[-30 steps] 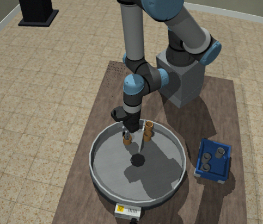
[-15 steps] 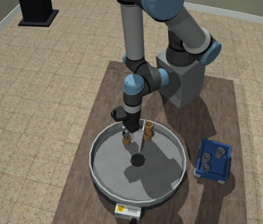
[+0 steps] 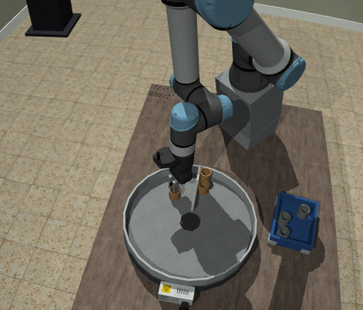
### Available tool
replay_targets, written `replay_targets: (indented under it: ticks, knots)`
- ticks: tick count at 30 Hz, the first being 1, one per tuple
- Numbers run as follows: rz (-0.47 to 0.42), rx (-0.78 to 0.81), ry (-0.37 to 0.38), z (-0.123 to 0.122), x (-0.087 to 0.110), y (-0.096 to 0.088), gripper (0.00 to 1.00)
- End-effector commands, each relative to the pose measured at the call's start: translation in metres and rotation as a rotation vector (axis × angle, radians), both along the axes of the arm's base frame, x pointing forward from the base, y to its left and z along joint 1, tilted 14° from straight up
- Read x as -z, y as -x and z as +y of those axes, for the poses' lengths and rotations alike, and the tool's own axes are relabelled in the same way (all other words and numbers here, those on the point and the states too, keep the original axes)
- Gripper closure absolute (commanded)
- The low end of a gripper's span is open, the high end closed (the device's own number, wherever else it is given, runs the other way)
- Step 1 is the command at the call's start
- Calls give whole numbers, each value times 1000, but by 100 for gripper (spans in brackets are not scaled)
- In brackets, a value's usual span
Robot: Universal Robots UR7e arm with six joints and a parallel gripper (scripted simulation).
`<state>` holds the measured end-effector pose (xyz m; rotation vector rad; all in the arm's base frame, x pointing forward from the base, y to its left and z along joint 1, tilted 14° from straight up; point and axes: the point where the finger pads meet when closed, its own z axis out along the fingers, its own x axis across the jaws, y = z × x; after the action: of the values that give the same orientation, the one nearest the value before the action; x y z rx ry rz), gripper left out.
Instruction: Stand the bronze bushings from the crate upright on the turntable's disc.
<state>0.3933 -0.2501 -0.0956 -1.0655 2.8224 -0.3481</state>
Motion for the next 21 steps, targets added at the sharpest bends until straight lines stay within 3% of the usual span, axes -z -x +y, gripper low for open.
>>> replay_targets:
  ticks: [1, 21]
  knots:
    - [-1, 0, 1, 0, 0, 0, 62]
    - [-1, 0, 1, 7, -42, 7, 62]
